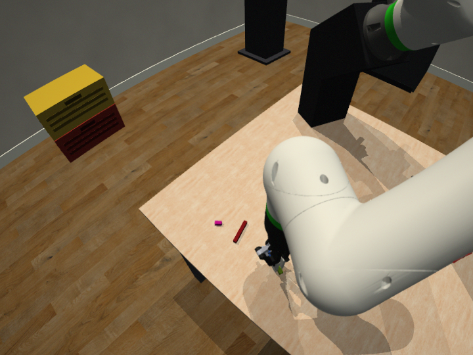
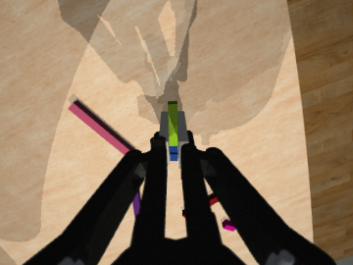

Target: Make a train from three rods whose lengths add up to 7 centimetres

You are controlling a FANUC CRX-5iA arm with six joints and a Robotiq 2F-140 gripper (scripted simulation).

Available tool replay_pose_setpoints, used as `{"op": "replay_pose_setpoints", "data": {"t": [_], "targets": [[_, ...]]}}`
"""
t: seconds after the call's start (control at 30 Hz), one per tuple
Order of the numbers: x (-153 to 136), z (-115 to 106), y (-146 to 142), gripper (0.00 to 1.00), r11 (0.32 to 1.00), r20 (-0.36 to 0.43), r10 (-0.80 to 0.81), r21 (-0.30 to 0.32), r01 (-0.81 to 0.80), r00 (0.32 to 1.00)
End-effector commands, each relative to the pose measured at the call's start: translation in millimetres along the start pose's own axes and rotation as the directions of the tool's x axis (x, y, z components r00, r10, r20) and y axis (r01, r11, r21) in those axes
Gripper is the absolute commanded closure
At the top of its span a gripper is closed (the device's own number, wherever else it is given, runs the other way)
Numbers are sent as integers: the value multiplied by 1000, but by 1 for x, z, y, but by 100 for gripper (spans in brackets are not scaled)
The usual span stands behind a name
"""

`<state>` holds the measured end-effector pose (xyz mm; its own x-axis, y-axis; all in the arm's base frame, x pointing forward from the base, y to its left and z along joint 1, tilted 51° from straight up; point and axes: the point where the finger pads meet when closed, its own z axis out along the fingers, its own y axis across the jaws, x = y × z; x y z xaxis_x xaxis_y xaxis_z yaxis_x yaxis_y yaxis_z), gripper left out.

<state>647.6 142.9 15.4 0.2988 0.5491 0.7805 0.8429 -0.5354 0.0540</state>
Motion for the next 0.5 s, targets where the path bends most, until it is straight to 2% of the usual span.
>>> {"op": "replay_pose_setpoints", "data": {"t": [0.0,0.47], "targets": [[0,3,0,97,1000,0,0,0,0,1000],[0,4,0,97,1000,0,0,0,0,1000]]}}
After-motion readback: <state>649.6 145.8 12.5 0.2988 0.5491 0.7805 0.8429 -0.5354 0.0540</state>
